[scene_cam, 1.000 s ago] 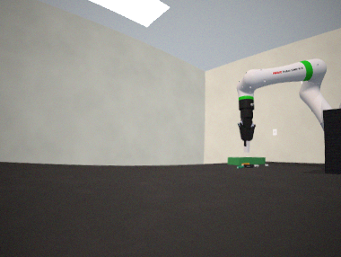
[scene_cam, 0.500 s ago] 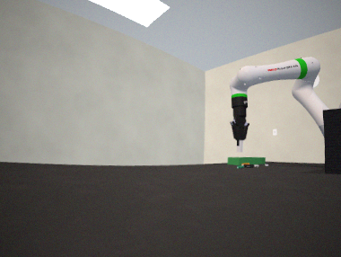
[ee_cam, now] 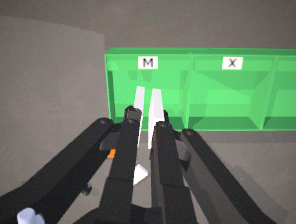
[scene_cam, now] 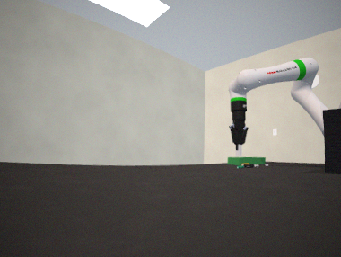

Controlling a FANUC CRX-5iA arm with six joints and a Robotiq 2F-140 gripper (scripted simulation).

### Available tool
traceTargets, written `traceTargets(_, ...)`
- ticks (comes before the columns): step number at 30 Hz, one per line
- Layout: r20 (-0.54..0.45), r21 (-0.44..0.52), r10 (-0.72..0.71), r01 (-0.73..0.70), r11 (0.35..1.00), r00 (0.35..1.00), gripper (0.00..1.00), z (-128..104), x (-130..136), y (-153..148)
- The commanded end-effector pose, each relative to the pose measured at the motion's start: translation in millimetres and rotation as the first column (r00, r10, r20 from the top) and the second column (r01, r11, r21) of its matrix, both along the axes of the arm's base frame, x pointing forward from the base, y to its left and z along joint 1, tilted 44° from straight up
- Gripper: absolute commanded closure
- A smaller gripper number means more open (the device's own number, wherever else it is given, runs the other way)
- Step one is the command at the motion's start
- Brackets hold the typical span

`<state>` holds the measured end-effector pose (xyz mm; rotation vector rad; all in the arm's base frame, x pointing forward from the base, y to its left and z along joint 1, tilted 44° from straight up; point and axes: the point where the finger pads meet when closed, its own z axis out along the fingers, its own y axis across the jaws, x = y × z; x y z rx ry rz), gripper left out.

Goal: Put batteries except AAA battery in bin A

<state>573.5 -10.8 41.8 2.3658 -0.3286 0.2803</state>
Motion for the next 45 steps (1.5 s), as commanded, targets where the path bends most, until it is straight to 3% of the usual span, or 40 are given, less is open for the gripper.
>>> traceTargets(1,0.001,0.000,0.000,0.000,1.000,1.000,0.95,-8,2,-8)
traceTargets(10,0.001,0.000,0.000,0.000,1.000,1.000,0.95,-21,4,-20)
traceTargets(45,0.001,0.000,0.000,0.000,1.000,1.000,0.95,-21,4,-20)
